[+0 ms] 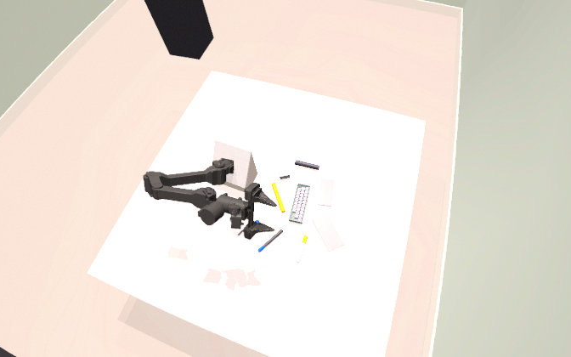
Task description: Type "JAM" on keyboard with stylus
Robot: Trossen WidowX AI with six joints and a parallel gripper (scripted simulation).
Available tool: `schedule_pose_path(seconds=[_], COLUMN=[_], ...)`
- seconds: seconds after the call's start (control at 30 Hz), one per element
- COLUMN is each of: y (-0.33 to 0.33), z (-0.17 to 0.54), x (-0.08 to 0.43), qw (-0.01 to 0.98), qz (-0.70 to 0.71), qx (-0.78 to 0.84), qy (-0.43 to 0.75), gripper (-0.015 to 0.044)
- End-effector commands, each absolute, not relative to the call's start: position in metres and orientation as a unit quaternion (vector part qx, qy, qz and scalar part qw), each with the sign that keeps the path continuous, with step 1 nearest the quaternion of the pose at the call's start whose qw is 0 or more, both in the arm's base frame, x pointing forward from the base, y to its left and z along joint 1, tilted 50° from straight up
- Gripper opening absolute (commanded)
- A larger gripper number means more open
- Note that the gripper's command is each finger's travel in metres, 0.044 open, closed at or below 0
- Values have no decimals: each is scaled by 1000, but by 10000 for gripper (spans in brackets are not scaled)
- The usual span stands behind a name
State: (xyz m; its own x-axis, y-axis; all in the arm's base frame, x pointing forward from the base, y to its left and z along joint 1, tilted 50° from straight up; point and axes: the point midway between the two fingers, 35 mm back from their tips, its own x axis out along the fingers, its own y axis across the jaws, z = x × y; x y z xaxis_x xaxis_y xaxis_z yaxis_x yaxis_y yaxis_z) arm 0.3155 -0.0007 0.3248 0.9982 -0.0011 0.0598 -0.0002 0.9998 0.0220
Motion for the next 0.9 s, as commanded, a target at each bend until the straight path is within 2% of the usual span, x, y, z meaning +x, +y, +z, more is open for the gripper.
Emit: schedule_pose_path(seconds=[0.0, 0.13, 0.33, 0.53, 0.87], y=[-1, -5, -15, -24, -39], z=[324, 296, 212, 128, 3], x=[316, 335, 376, 393, 376], qw=[1000, 999, 973, 913, 758], qz=[-1, -23, -88, -155, -251], qx=[11, 10, -2, -34, -157], qy=[-27, 35, 214, 375, 581], gripper=[414, 309, 151, 0, 0])
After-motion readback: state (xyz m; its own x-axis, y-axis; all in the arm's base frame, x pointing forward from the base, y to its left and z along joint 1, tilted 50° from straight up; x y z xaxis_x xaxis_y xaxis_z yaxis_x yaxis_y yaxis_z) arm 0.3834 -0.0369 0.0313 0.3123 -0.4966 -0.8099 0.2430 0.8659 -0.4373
